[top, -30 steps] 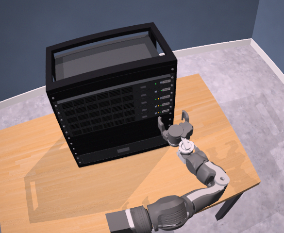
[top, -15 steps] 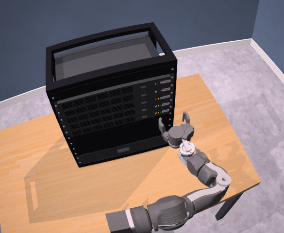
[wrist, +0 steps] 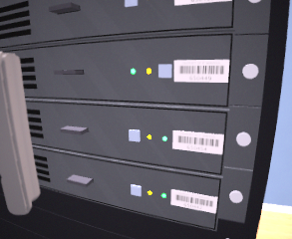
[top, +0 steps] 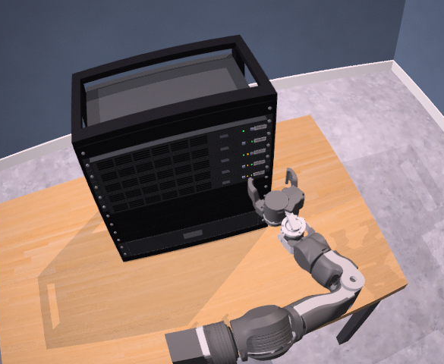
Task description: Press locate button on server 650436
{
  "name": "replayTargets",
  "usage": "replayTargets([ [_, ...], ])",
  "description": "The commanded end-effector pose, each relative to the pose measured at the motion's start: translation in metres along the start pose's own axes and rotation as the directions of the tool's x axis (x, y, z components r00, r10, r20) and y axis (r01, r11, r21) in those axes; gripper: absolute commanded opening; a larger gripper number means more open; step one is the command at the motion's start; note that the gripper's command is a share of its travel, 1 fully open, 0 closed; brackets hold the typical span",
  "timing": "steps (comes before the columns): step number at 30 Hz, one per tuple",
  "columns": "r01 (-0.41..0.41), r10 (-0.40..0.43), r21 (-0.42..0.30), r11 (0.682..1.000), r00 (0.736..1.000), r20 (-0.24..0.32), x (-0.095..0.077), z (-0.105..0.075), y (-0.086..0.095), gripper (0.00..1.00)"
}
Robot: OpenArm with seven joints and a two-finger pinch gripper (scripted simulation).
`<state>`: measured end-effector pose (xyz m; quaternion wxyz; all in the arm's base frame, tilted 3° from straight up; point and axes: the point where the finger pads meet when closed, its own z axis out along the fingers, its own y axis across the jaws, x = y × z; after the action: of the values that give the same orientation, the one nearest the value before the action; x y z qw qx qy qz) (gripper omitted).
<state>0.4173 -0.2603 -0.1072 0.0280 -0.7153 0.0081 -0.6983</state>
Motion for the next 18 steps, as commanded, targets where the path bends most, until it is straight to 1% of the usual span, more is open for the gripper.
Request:
replayTargets([
  [1,-0.002,0.002,-0.010,1.000,1.000,-0.006,0.007,0.000,0.002,0.60],
  [9,-0.002,0.002,-0.010,1.000,1.000,-0.006,0.019,0.000,0.002,0.60],
  [18,-0.002,0.002,-0.010,1.000,1.000,-0.006,0.020,0.003,0.003,0.60],
])
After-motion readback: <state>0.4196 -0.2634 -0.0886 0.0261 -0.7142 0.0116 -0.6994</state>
